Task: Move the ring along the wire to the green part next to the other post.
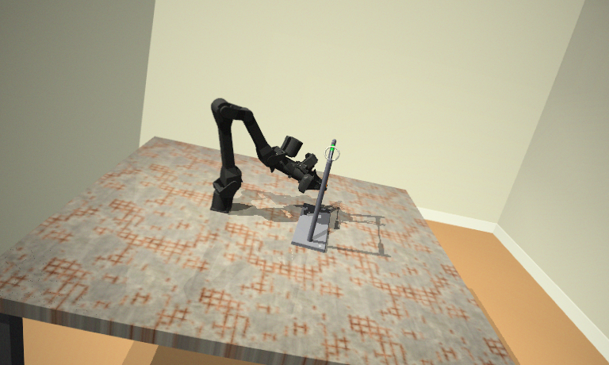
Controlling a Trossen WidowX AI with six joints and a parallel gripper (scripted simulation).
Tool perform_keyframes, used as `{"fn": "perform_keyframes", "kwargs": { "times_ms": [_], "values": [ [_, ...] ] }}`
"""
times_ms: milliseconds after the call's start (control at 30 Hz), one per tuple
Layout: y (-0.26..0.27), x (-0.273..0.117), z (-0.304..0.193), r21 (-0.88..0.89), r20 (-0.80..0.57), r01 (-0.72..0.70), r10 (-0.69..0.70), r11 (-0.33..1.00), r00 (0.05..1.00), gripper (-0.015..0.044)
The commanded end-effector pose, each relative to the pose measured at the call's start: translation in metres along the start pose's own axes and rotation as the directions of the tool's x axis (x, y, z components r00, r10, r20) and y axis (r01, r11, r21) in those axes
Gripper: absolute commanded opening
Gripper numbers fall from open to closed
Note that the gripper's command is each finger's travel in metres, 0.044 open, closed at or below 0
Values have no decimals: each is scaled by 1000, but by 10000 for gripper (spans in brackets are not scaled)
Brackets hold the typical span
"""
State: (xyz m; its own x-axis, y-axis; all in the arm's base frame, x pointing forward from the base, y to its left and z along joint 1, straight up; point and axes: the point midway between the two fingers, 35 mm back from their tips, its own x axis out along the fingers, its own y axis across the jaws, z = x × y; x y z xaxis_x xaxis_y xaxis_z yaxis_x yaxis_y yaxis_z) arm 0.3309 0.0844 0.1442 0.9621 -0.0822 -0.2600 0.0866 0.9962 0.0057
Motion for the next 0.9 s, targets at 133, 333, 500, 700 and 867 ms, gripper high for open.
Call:
{"fn": "perform_keyframes", "kwargs": {
  "times_ms": [133, 333, 500, 700, 867],
  "values": [
    [1, -22, 1, 7, 3, 1, -1, 1000, 1000, 160],
    [0, -37, 0, 8, 3, 2, -2, 1000, 1000, 160],
    [-1, -41, 0, 8, 3, 2, -2, 1000, 1000, 160],
    [-1, -41, 0, 8, 3, 2, -2, 1000, 1000, 160],
    [-1, -41, 0, 8, 3, 2, -2, 1000, 1000, 160]
  ]
}}
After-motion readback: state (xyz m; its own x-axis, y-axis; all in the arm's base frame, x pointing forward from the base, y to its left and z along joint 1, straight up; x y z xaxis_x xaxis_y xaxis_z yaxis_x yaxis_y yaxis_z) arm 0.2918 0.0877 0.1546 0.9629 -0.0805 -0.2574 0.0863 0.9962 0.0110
